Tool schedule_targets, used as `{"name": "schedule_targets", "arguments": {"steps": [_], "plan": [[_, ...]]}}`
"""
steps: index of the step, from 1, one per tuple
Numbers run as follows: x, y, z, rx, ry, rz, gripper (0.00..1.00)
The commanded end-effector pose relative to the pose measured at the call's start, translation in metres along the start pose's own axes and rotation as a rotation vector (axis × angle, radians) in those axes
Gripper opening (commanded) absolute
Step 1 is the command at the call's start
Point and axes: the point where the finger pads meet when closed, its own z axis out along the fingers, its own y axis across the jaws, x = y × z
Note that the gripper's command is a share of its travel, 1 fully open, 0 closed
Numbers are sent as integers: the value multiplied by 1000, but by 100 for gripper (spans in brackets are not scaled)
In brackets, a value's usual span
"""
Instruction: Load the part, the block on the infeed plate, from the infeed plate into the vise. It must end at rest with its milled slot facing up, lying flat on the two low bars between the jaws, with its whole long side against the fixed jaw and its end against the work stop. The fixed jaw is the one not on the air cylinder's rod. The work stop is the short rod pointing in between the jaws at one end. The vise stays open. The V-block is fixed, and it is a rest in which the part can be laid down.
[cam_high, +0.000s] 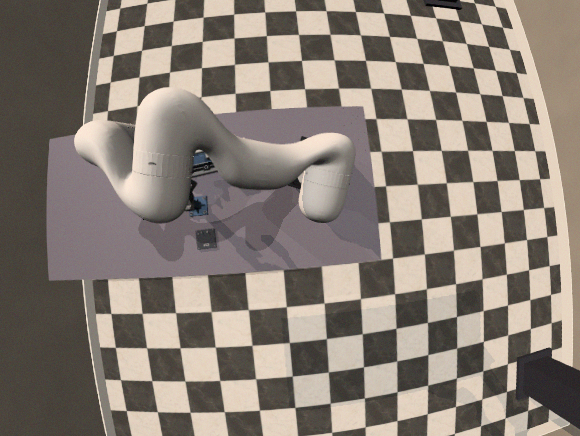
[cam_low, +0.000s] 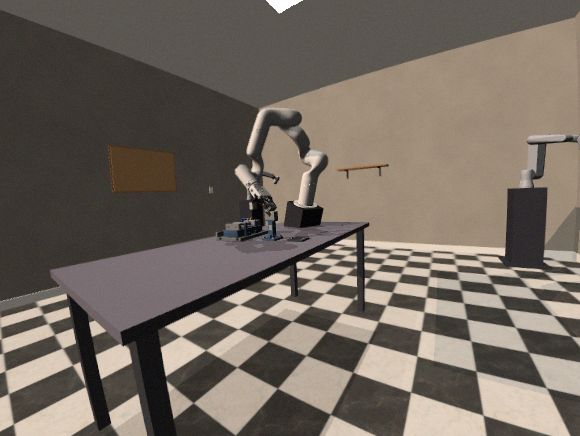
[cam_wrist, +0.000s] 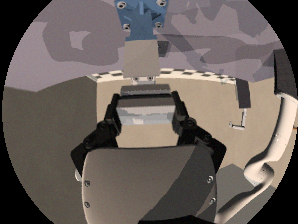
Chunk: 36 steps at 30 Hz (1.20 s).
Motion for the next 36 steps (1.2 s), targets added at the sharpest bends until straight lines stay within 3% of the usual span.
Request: {"name": "schedule_targets", "arguments": {"steps": [1, 15, 36], "plan": [[-1, -1, 0, 1, 19, -1, 0], [-2, -1, 0, 1, 124, -1, 0], [-4, -1, 0, 1, 359, -1, 0]]}}
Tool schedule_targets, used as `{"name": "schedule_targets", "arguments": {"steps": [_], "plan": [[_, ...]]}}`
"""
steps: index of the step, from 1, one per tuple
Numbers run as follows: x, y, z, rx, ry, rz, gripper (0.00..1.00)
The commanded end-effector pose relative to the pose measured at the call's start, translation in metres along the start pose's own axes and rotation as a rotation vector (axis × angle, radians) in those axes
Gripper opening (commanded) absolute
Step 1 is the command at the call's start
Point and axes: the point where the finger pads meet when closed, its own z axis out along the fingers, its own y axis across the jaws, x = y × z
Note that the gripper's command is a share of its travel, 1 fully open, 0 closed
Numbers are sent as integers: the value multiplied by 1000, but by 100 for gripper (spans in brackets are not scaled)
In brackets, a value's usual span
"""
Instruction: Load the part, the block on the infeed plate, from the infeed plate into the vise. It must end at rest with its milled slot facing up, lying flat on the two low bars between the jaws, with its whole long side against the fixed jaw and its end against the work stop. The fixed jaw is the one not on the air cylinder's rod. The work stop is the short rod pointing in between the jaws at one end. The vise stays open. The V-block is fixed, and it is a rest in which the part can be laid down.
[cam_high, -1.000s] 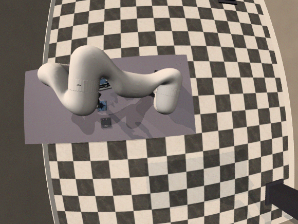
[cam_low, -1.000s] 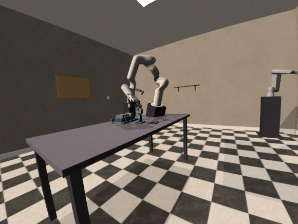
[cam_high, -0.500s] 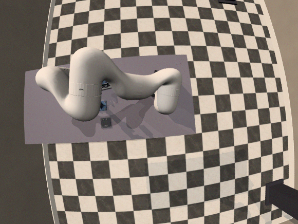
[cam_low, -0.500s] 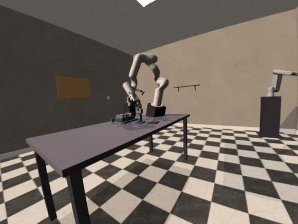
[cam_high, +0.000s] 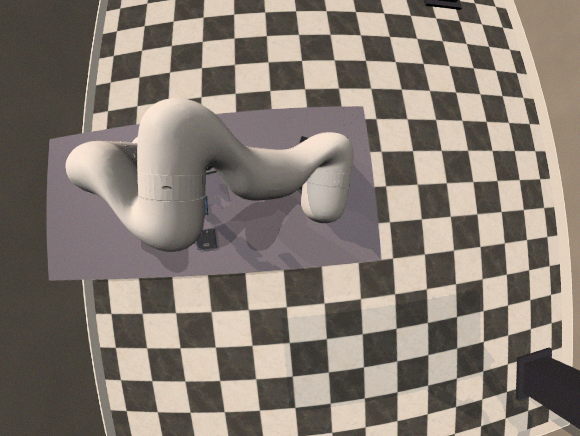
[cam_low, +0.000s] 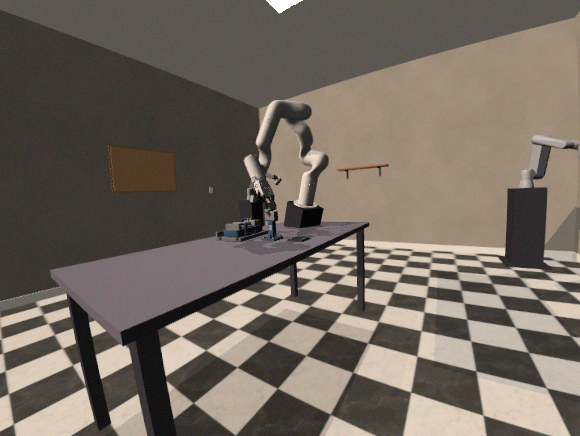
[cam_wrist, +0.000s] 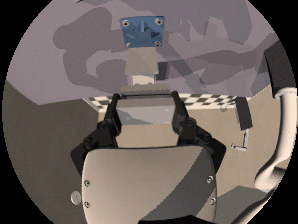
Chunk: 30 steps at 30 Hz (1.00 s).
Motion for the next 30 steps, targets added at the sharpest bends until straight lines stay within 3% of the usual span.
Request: {"name": "schedule_targets", "arguments": {"steps": [1, 11, 13, 25, 30], "plan": [[-1, -1, -1, 0, 52, -1, 0], [-3, -1, 0, 0, 187, -1, 0], [-3, -1, 0, 0, 187, -1, 0], [-4, -1, 0, 1, 312, -1, 0], [-4, -1, 0, 0, 332, -1, 0]]}}
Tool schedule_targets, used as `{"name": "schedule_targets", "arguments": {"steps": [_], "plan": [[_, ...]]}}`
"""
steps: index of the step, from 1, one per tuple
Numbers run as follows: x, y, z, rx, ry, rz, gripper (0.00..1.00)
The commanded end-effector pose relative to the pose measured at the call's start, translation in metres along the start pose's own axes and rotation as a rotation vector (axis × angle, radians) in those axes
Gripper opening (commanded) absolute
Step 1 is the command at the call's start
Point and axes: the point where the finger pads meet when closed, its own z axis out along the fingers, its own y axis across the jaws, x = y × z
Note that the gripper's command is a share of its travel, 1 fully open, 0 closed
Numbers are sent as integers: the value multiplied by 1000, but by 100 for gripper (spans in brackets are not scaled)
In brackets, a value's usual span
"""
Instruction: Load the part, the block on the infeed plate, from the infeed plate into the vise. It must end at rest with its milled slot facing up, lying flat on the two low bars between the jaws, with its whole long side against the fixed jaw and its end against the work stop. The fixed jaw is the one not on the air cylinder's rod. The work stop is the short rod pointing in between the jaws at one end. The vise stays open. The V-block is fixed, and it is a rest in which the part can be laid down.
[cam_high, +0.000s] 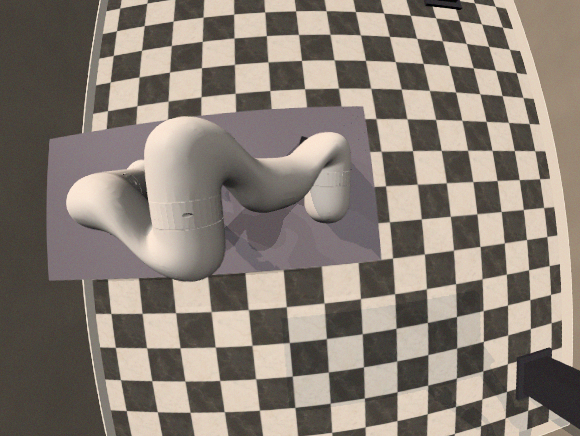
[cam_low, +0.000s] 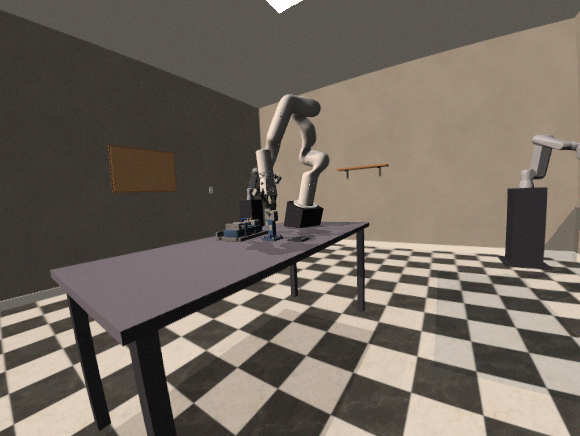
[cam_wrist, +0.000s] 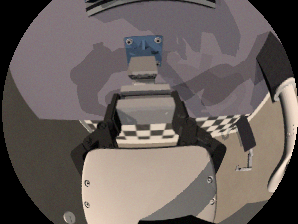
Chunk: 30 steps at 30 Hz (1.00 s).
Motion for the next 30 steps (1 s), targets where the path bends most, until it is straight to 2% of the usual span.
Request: {"name": "schedule_targets", "arguments": {"steps": [1, 14, 30], "plan": [[0, -1, -1, -2, 17, 1, 0], [-1, -1, -1, -2, 72, 1, 0], [-1, -1, -1, -1, 92, 1, 0]]}}
